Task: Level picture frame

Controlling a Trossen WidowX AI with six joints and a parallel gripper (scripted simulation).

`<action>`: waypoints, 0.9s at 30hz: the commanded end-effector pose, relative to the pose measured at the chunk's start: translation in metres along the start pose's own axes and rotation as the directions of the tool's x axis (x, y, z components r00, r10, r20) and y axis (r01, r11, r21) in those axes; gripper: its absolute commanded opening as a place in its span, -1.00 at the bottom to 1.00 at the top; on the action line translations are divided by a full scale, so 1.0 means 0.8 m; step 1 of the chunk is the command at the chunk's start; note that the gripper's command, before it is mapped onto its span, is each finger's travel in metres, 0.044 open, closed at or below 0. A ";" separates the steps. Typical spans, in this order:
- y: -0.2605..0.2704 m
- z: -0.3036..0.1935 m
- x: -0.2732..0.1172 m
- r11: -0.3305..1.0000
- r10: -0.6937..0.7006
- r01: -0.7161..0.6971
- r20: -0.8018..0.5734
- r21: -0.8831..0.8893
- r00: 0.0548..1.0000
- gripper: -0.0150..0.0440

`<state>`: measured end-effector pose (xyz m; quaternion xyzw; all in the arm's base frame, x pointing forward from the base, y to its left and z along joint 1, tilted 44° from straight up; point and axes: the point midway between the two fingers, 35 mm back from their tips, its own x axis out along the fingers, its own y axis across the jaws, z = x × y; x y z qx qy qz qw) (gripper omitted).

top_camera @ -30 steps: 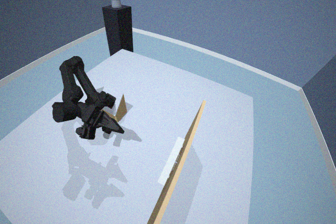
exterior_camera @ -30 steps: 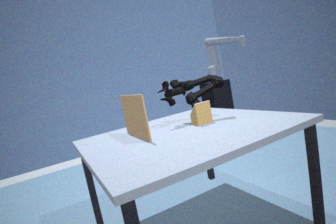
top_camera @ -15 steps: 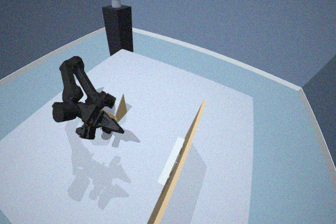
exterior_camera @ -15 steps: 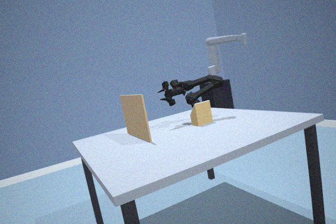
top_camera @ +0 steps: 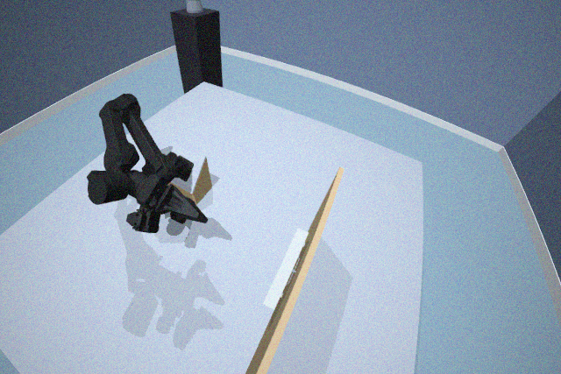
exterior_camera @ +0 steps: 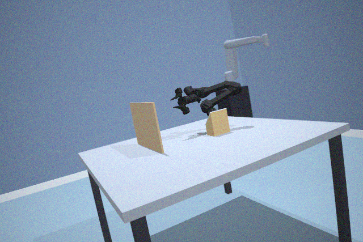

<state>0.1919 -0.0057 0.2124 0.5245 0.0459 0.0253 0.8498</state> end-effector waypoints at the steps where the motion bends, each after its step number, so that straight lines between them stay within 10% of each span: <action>1: 0.002 0.000 -0.001 1.000 0.006 -0.006 0.000 0.001 1.000 0.39; 27: -0.045 0.015 0.095 0.999 0.041 -0.041 0.045 0.014 0.998 0.39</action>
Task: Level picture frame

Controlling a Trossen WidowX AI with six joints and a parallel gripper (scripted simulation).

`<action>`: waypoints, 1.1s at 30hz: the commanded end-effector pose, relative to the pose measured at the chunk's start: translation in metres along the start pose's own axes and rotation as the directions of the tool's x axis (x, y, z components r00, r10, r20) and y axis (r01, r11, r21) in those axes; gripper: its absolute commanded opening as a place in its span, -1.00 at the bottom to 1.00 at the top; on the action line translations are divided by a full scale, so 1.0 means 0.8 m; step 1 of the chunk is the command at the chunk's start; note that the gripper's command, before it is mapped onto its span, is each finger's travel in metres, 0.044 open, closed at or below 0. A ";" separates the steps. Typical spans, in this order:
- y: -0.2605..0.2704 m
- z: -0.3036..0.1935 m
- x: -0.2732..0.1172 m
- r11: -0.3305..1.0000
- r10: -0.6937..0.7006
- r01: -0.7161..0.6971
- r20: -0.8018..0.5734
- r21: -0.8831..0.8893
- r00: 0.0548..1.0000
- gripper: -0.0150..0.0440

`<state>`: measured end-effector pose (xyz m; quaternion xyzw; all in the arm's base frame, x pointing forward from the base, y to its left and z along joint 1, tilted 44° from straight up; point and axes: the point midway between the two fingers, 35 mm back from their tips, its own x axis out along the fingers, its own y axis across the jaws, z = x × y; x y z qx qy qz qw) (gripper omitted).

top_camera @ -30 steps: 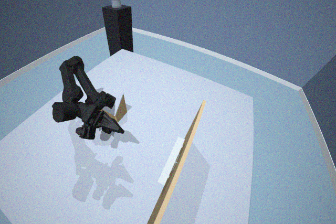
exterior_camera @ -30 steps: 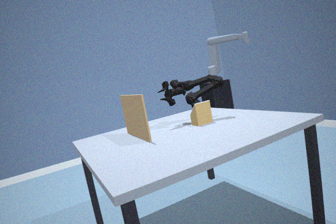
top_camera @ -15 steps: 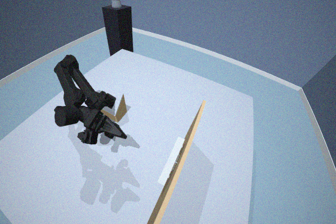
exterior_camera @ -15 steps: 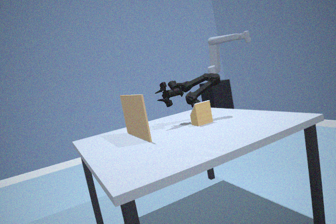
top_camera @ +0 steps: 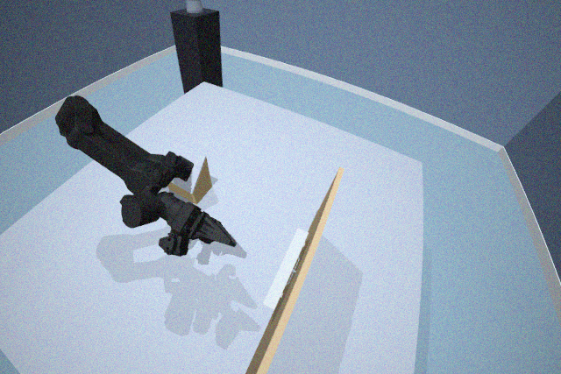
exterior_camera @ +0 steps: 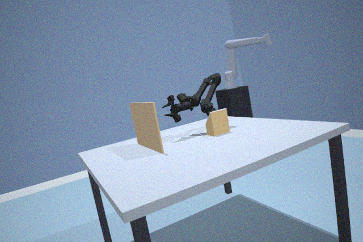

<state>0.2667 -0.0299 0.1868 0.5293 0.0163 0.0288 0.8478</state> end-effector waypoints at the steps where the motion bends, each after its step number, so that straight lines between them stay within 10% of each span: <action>1: -0.005 -0.012 0.003 1.000 0.003 -0.003 -0.002 0.007 1.000 0.39; 33: -0.005 -0.014 0.103 1.000 0.007 -0.007 0.000 0.008 1.000 0.39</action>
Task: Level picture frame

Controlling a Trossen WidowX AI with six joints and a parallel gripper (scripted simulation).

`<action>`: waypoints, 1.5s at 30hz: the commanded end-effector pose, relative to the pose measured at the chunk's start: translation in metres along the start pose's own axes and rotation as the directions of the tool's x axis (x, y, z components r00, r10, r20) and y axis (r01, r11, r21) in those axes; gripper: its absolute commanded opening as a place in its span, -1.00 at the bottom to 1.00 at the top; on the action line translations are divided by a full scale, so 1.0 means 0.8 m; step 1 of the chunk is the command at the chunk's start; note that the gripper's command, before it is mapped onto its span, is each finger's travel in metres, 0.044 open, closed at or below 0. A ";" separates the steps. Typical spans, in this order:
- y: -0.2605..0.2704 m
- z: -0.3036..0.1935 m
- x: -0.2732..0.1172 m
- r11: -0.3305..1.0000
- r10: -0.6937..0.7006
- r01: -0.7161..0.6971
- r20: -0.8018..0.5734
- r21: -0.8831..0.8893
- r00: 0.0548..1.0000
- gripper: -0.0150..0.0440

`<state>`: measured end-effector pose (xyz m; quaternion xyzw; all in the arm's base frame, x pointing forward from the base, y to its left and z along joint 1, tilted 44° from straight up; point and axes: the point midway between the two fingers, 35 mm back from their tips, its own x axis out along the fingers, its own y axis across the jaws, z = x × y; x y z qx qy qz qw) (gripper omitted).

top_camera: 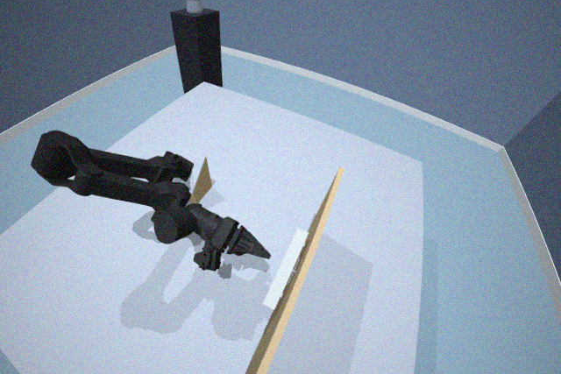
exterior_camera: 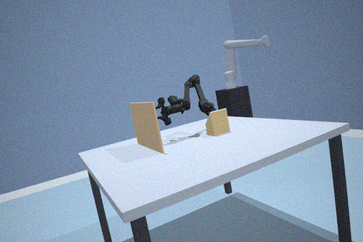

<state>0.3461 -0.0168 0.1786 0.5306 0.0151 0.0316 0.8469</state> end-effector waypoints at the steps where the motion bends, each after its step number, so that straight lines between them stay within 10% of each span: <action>1: 0.000 0.000 0.003 1.000 0.001 -0.001 0.000 0.005 1.000 0.39; 45: 0.001 0.000 0.052 1.000 0.003 -0.003 0.001 0.005 1.000 0.39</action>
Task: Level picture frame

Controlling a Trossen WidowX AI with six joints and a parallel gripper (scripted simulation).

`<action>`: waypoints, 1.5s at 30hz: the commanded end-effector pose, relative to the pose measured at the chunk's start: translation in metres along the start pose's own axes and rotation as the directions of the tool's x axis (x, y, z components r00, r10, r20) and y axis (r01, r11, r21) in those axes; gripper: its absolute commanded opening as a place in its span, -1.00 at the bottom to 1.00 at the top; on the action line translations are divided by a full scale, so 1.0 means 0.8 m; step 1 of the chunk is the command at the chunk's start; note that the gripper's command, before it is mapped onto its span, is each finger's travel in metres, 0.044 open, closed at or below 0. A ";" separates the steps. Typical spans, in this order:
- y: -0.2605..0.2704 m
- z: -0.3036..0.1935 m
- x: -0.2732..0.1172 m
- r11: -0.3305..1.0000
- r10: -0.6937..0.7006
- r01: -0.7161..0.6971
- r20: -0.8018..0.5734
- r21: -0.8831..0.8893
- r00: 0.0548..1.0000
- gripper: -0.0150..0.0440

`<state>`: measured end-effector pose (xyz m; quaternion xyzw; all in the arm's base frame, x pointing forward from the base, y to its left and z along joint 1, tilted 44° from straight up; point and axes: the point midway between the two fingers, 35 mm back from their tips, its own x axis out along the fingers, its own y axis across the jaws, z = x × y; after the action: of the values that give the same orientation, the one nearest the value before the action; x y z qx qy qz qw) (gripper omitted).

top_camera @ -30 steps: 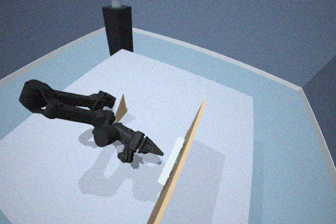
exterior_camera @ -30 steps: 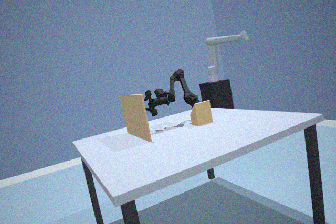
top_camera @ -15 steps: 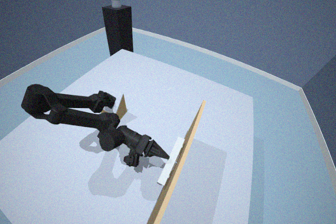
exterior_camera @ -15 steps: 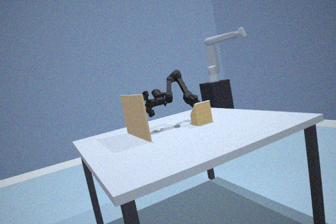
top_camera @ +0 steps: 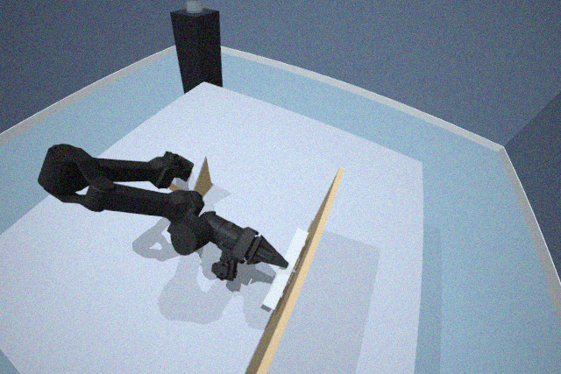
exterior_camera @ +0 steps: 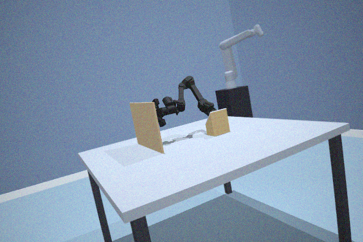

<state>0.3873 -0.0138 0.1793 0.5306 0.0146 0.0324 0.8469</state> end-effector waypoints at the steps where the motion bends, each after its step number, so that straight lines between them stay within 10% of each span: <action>1: 0.000 0.000 0.001 1.000 0.001 -0.001 0.001 0.005 1.000 0.39; 7: 0.000 0.000 0.001 1.000 0.001 -0.001 0.001 0.005 1.000 -0.14; 17: 0.000 0.000 0.001 1.000 0.001 -0.001 0.001 0.005 1.000 -0.49; 45: 0.008 -0.001 0.001 1.000 0.001 -0.001 0.001 0.005 1.000 -0.49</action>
<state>0.3879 -0.0124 0.1814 0.5311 0.0159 0.0286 0.8467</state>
